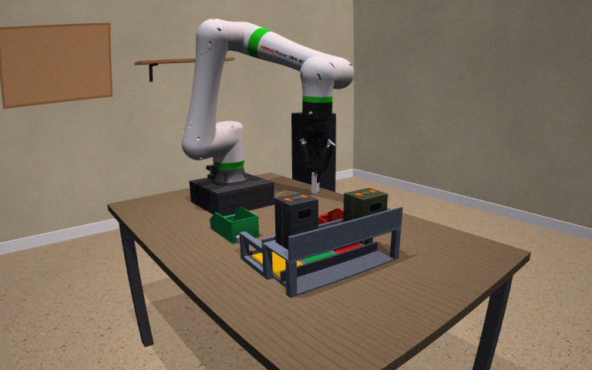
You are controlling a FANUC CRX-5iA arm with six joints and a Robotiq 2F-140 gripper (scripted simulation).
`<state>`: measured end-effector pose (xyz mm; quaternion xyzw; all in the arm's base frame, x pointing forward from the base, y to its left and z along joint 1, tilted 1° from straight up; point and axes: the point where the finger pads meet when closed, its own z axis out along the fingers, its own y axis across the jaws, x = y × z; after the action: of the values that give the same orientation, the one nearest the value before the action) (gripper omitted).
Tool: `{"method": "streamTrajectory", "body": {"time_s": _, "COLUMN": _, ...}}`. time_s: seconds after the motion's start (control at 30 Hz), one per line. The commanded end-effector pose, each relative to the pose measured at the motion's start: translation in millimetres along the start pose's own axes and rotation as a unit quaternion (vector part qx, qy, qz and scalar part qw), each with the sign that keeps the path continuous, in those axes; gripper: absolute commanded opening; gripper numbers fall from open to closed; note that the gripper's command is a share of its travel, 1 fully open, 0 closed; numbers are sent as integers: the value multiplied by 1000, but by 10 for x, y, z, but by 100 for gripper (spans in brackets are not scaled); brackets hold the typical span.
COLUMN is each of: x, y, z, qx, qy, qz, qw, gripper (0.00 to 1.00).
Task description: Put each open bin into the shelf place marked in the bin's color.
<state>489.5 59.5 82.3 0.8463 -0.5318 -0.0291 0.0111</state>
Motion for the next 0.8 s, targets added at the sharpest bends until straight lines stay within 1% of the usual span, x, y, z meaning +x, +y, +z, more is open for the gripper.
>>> {"method": "streamTrajectory", "body": {"time_s": 0.0, "x": -78, "y": 78, "z": 27, "qx": 8, "qy": 10, "qz": 69, "qw": 998, "gripper": 0}}
{"method": "streamTrajectory", "body": {"time_s": 0.03, "x": -78, "y": 78, "z": 27, "qx": 8, "qy": 10, "qz": 69, "qw": 998, "gripper": 0}}
{"method": "streamTrajectory", "body": {"time_s": 0.07, "x": -119, "y": 123, "z": 47, "qx": 11, "qy": 11, "qz": 105, "qw": 994, "gripper": 0}}
{"method": "streamTrajectory", "body": {"time_s": 0.1, "x": -135, "y": 142, "z": 55, "qx": 13, "qy": 11, "qz": 120, "qw": 993, "gripper": 0}}
{"method": "streamTrajectory", "body": {"time_s": 0.43, "x": -265, "y": 305, "z": 130, "qx": 24, "qy": 10, "qz": 240, "qw": 970, "gripper": 0}}
{"method": "streamTrajectory", "body": {"time_s": 0.77, "x": -273, "y": 315, "z": 135, "qx": 25, "qy": 10, "qz": 247, "qw": 969, "gripper": 0}}
